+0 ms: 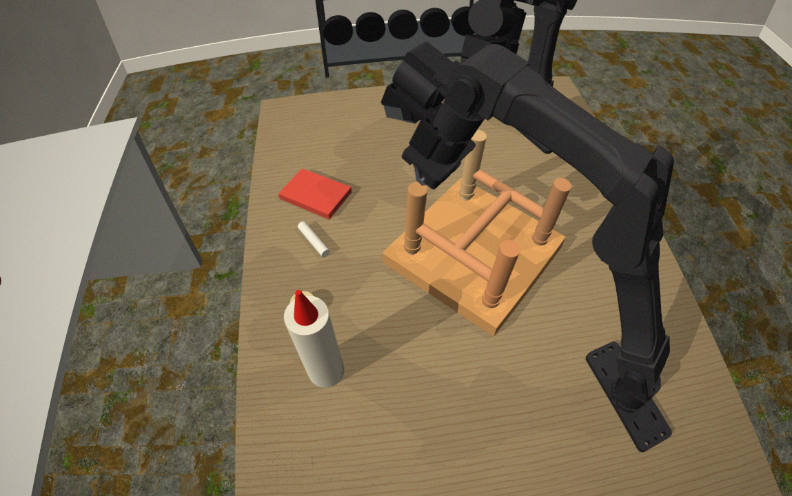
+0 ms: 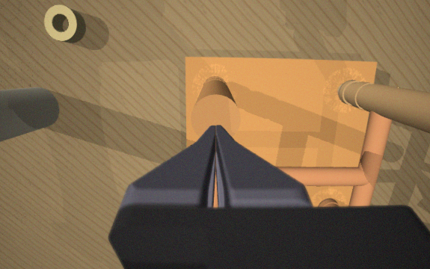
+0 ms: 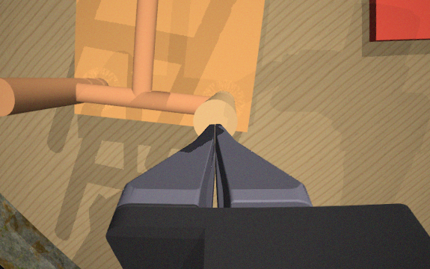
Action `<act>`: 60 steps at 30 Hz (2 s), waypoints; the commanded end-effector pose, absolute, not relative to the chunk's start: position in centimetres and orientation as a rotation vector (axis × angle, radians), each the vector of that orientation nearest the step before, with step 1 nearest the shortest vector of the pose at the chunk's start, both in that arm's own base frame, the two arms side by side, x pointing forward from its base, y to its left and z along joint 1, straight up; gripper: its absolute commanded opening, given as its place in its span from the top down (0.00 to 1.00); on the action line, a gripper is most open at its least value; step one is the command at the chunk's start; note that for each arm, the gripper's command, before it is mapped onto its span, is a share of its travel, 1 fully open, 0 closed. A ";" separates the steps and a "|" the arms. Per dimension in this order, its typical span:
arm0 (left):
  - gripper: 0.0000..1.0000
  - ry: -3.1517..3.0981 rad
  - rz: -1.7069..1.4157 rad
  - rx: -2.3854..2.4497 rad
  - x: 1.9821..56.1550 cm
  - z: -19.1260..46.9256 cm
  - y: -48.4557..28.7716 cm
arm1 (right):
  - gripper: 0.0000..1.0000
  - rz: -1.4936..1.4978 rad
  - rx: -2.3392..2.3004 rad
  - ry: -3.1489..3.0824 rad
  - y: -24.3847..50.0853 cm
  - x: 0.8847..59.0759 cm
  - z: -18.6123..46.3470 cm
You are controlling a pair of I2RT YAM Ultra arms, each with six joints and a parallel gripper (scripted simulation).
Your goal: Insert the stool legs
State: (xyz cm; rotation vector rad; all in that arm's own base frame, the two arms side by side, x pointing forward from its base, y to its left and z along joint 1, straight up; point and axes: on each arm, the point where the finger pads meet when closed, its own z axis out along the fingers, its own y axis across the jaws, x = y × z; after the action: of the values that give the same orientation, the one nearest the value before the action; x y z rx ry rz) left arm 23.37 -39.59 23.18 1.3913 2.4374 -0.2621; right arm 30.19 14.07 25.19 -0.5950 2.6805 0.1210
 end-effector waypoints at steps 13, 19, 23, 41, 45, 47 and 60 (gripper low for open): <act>1.00 2.374 -0.306 1.363 23.7 23.6 -40.0 | 1.00 0.138 -0.572 2.612 14.1 30.5 27.3; 1.00 2.362 -0.315 1.355 23.8 24.1 -40.2 | 1.00 0.125 -0.583 2.662 13.9 30.0 25.2; 1.00 2.361 -0.316 1.355 23.8 24.1 -40.2 | 1.00 0.127 -0.582 2.658 14.0 30.2 25.0; 1.00 2.357 -0.319 1.352 23.7 24.4 -40.1 | 1.00 0.133 -0.582 2.640 14.2 30.4 23.2; 1.00 2.434 -0.264 1.391 23.4 21.5 -39.7 | 1.00 0.134 -0.589 2.642 14.4 30.2 23.0; 1.00 2.446 -0.255 1.398 23.4 20.8 -39.6 | 1.00 0.105 -0.607 2.741 13.7 29.4 20.7; 1.00 2.465 -0.239 1.409 23.2 20.3 -39.2 | 1.00 0.101 -0.610 2.753 13.6 29.2 20.3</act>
State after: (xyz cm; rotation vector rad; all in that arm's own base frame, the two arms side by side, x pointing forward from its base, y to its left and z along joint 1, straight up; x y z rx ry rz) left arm 23.45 -39.69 21.45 1.3872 2.4294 -0.2672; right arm 29.87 13.93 21.79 -0.5978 2.6960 0.1169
